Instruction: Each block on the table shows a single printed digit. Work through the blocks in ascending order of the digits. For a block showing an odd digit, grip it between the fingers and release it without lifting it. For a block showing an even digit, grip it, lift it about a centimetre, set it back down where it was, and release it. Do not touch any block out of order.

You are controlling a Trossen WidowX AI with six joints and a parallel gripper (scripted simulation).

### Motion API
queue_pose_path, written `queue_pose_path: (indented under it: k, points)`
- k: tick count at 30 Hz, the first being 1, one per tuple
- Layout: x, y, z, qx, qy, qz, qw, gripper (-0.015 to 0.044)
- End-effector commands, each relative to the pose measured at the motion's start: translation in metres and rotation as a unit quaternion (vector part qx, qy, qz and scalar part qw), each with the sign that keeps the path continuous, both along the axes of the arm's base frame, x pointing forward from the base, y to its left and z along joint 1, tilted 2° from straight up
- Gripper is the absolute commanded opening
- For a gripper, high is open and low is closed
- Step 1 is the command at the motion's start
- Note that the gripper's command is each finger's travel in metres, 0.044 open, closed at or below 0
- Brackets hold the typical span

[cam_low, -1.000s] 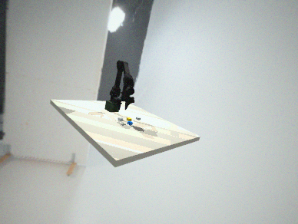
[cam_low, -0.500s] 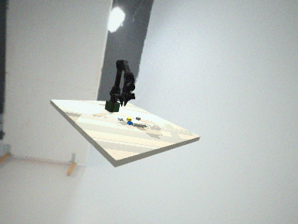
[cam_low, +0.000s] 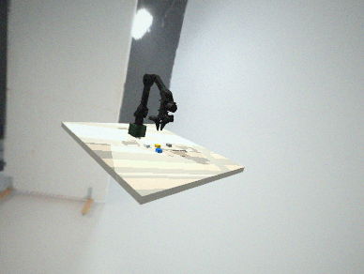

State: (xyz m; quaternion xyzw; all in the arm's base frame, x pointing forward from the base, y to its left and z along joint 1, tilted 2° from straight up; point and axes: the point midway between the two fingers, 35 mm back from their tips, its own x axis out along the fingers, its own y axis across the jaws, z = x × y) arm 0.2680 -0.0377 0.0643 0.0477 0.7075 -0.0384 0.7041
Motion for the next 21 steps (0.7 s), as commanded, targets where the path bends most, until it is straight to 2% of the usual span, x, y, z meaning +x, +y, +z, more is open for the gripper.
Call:
queue_pose_path:
  k: [1,5,8,21]
  points:
    - [0.002,0.006,-0.023,0.01,0.001,-0.002,1.0,0.0225]
    - [0.001,0.006,-0.066,0.006,0.001,-0.002,1.0,0.033]
    - [0.0,0.004,-0.079,0.0,0.0,-0.003,1.0,0.04]
    - [0.0,0.004,-0.093,0.0,0.001,-0.003,1.0,0.04]
